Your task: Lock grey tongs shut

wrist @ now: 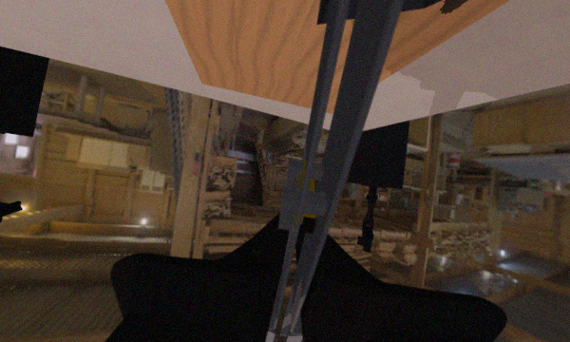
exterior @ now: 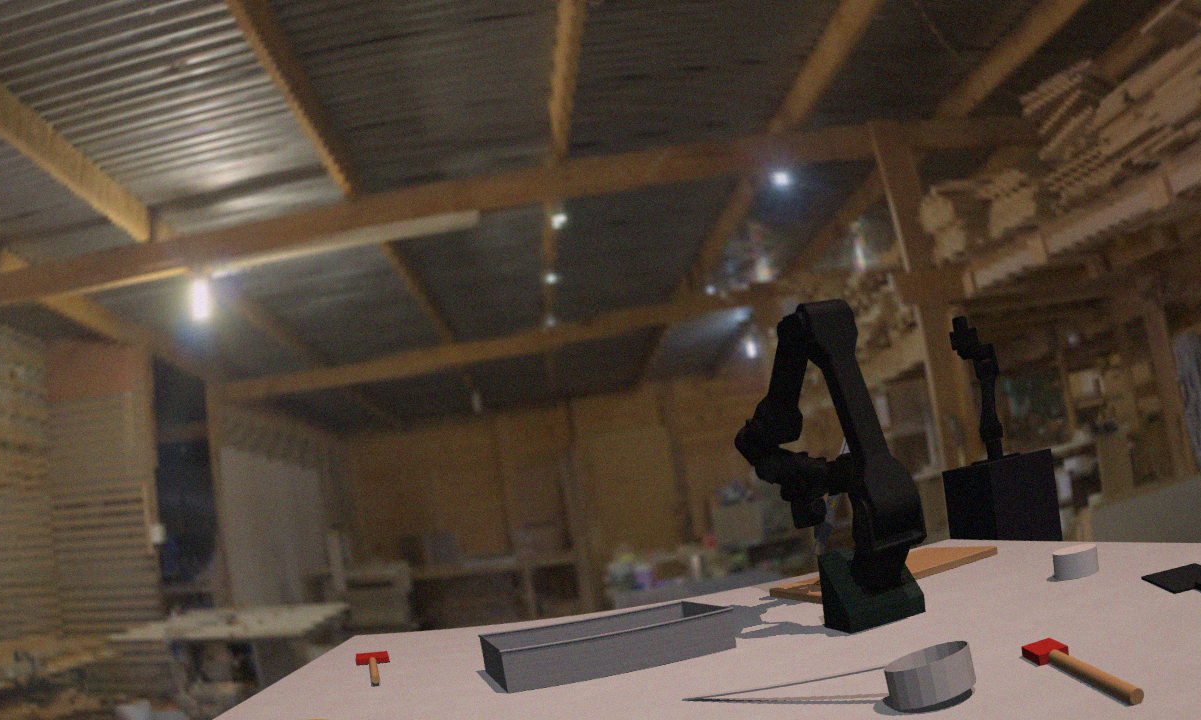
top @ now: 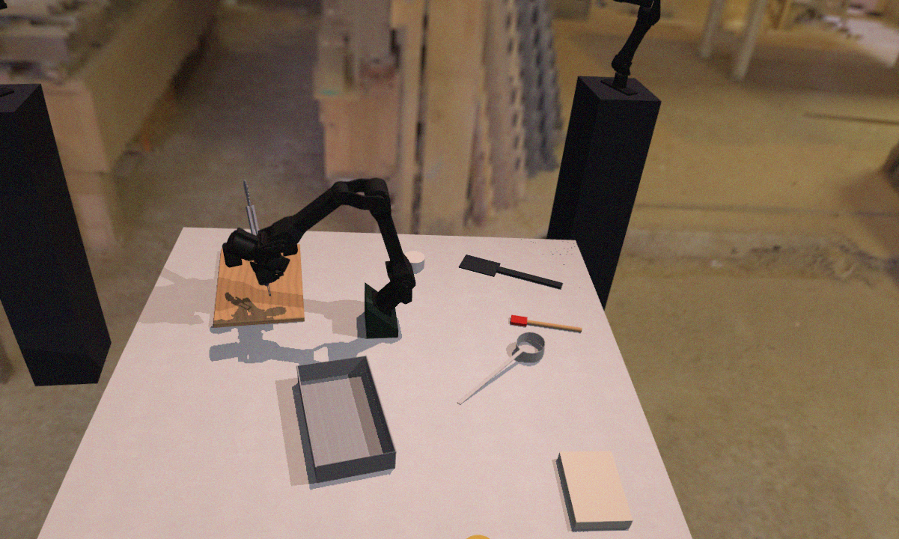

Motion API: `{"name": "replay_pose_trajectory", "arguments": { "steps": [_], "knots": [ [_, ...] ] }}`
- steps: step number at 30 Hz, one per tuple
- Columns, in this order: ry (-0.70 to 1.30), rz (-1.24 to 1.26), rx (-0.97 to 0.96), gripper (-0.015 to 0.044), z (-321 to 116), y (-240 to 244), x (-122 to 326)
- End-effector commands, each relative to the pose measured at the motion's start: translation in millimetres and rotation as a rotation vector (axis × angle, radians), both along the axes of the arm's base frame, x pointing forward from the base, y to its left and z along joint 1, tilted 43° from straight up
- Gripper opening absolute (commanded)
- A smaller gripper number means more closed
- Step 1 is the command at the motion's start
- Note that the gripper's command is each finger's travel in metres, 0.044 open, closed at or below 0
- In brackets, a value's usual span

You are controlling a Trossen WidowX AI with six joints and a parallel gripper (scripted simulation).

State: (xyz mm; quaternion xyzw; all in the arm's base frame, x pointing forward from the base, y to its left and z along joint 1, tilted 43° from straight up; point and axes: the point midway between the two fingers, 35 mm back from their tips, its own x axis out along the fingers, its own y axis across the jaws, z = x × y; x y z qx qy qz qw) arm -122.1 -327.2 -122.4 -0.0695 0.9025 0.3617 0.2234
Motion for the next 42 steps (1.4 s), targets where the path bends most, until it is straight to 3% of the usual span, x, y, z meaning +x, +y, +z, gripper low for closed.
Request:
{"name": "replay_pose_trajectory", "arguments": {
  "steps": [1, 18, 42],
  "knots": [
    [0.009, 0.005, -0.006, -0.015, 3.1, -2.4, -0.4],
    [-0.005, -0.004, 0.002, -0.015, 1.3, -3.7, -1.4],
    [-0.334, -0.244, 0.166, -0.015, -25.0, -20.2, -22.0]
  ]
}}
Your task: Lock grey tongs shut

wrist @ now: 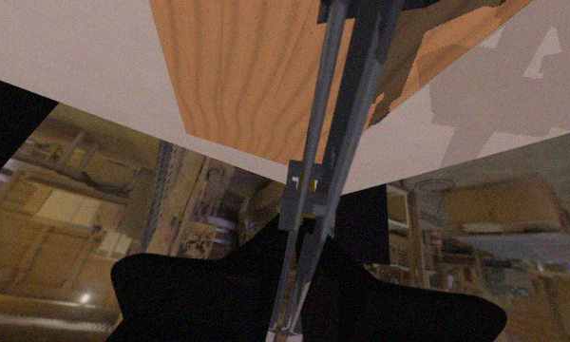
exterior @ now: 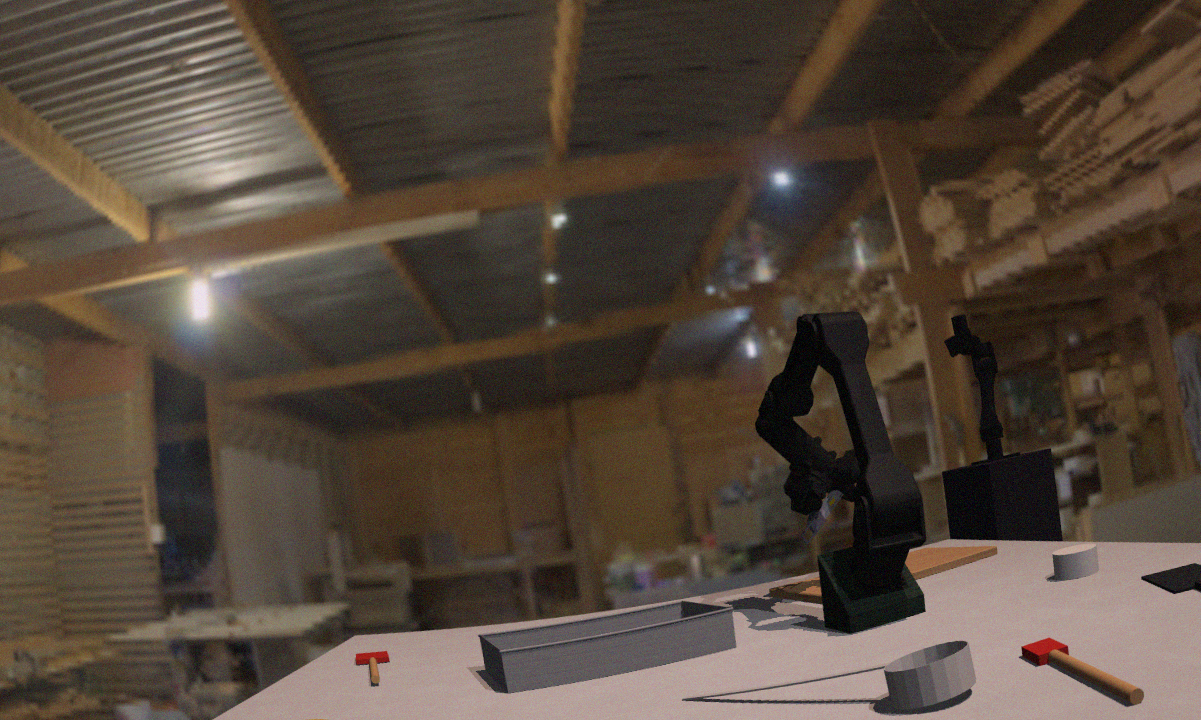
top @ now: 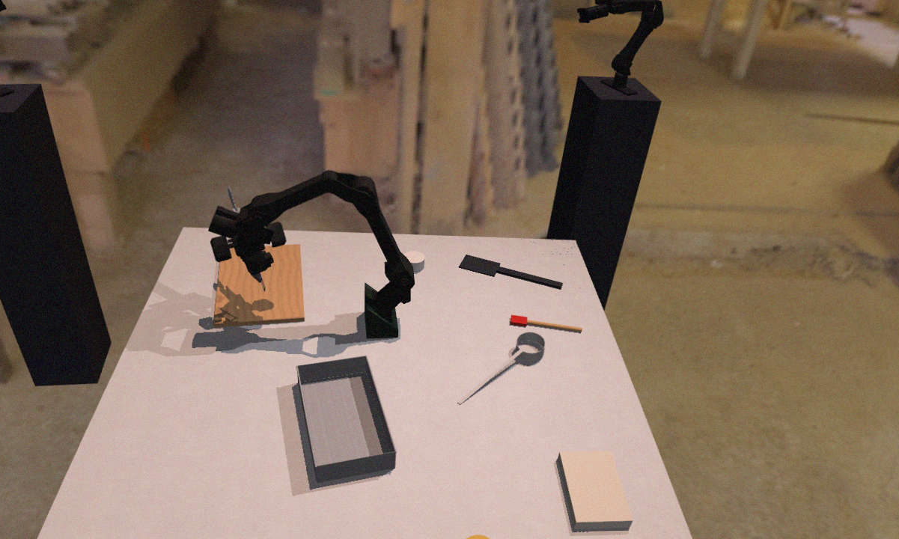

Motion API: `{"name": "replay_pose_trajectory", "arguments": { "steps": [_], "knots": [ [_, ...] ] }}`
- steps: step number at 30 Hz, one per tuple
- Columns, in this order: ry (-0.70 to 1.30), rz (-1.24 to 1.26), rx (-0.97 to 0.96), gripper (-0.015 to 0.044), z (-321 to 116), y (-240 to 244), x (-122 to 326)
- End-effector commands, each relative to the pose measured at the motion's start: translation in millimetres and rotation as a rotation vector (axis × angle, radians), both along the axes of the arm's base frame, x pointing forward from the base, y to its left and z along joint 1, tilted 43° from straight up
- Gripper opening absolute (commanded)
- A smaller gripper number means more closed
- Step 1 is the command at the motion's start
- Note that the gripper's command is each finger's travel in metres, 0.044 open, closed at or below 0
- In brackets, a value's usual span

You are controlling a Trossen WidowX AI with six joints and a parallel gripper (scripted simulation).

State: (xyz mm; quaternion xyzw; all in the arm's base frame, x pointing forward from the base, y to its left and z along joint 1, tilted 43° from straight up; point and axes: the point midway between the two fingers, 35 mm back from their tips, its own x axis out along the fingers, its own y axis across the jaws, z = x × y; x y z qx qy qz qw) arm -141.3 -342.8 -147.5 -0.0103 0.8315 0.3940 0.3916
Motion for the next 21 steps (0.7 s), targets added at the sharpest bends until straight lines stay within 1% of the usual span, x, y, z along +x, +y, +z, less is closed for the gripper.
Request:
{"name": "replay_pose_trajectory", "arguments": {
  "steps": [1, 21],
  "knots": [
    [-0.056, -0.053, 0.014, -0.015, -0.3, -4.8, -3.5],
    [-0.326, -0.311, 0.124, -0.015, 4.7, -2.7, -13.5]
  ]
}}
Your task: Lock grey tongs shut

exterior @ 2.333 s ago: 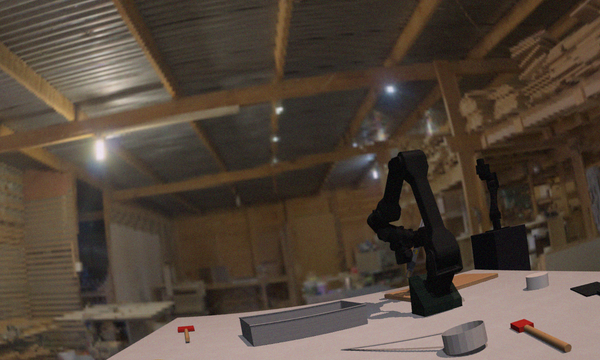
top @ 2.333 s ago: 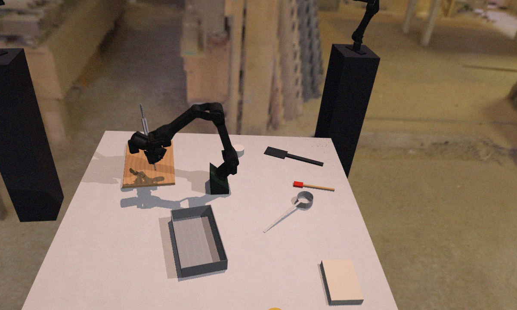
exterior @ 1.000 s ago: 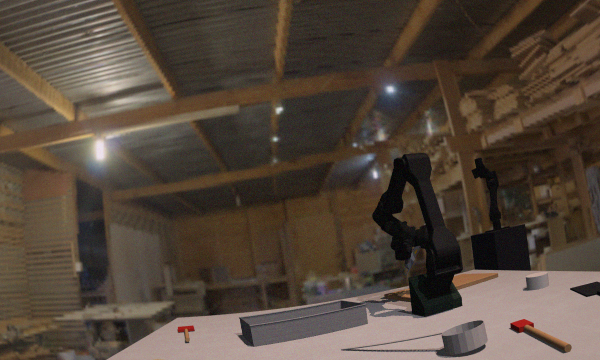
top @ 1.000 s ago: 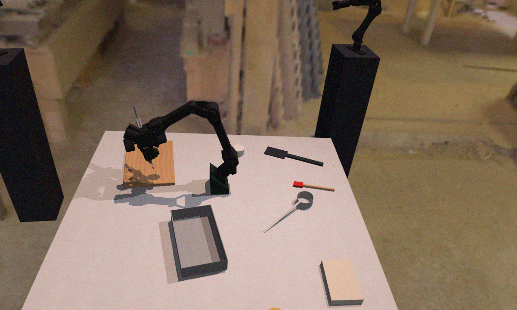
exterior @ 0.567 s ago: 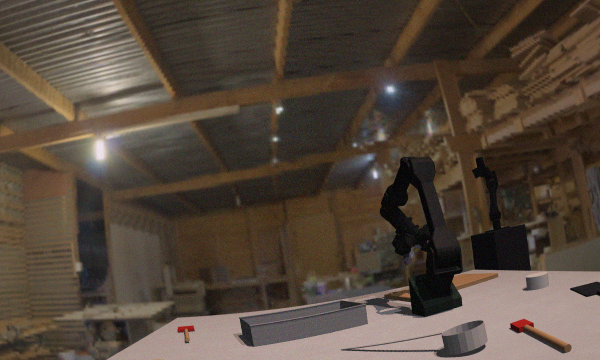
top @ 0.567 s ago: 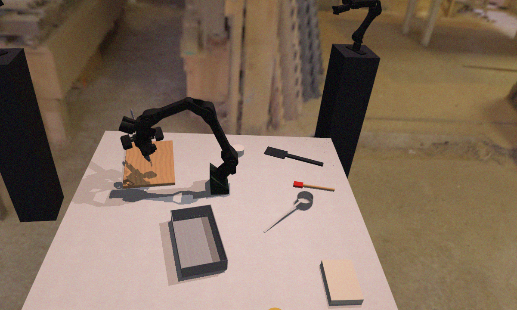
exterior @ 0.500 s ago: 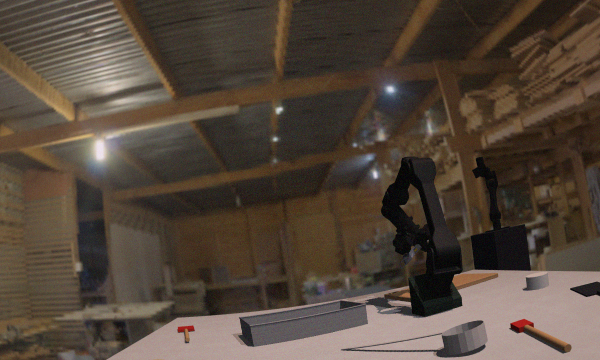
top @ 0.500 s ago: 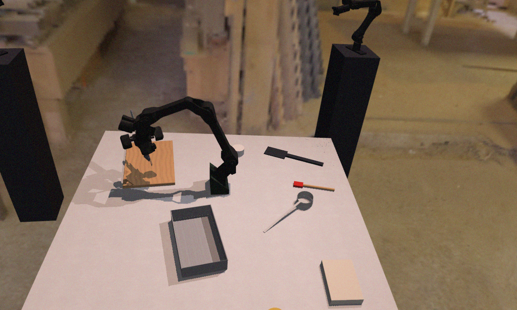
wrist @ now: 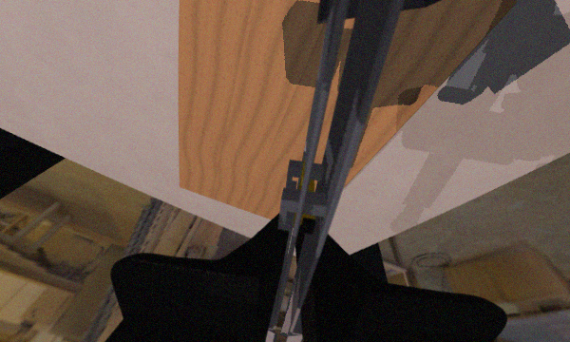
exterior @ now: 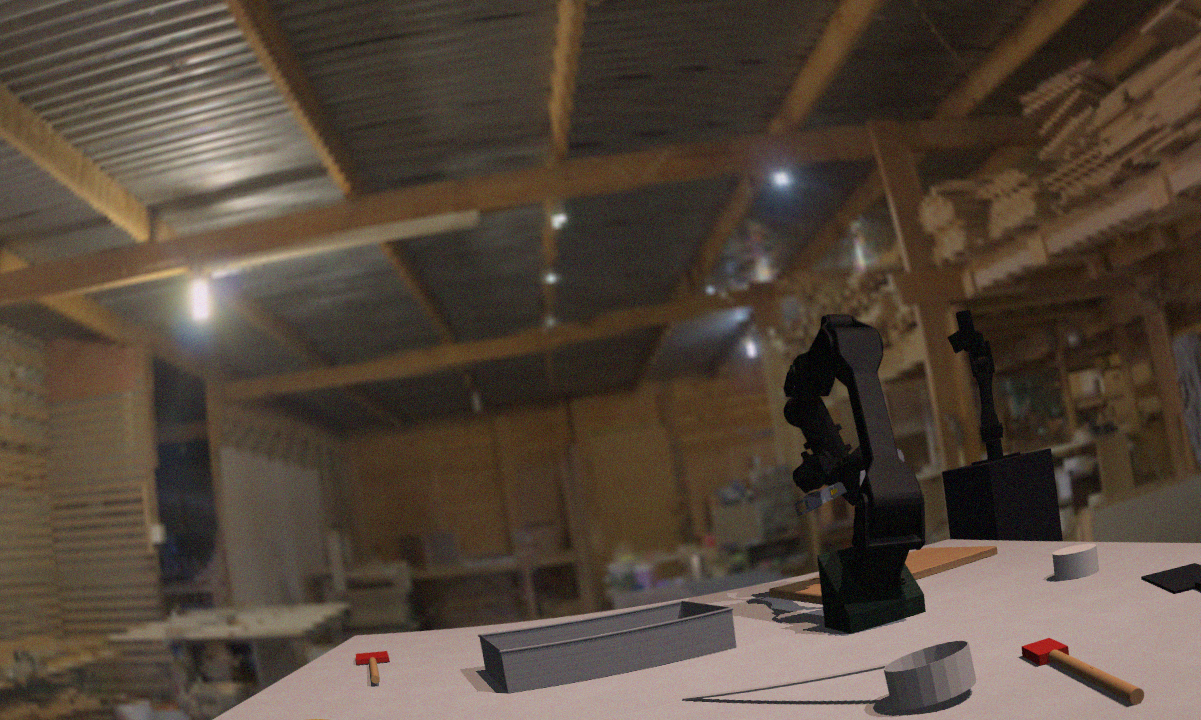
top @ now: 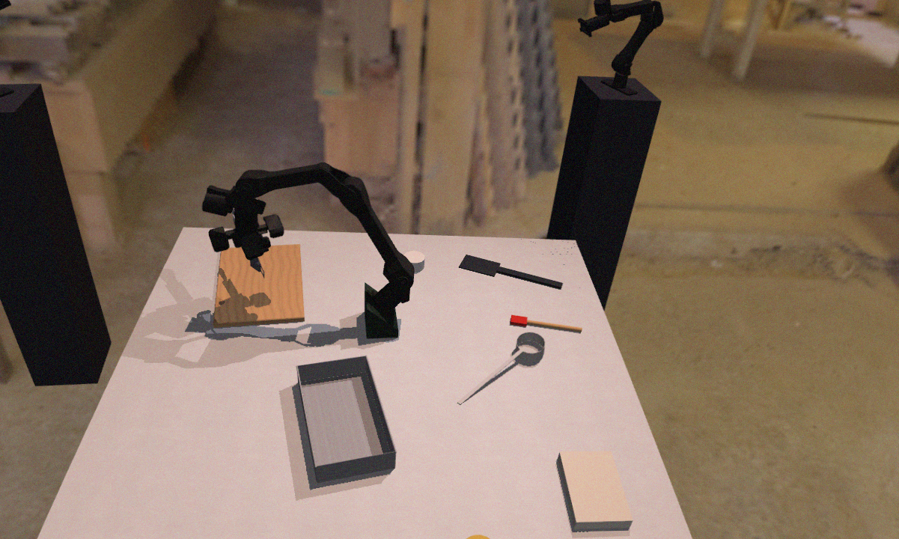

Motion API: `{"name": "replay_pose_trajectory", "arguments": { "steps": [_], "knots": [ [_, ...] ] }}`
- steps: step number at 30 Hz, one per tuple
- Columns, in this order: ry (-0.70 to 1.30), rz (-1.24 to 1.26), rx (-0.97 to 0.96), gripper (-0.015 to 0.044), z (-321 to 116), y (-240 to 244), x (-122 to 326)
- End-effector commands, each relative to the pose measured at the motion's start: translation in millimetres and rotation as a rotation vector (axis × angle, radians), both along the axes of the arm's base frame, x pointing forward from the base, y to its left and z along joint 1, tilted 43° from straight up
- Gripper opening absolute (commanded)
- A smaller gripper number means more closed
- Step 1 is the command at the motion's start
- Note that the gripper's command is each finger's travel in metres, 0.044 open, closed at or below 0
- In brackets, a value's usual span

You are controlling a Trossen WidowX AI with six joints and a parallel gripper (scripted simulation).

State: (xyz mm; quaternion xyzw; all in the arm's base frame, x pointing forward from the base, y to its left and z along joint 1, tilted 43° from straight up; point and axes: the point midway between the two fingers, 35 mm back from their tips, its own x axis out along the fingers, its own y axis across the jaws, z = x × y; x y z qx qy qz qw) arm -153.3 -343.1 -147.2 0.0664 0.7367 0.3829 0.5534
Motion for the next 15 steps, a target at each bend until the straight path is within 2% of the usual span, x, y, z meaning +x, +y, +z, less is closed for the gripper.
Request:
{"name": "replay_pose_trajectory", "arguments": {
  "steps": [1, 15],
  "knots": [
    [-0.052, -0.063, 0.011, -0.015, 5.3, -2.0, -1.8],
    [-0.233, -0.266, 0.078, -0.015, 23.4, 3.7, -4.2]
  ]
}}
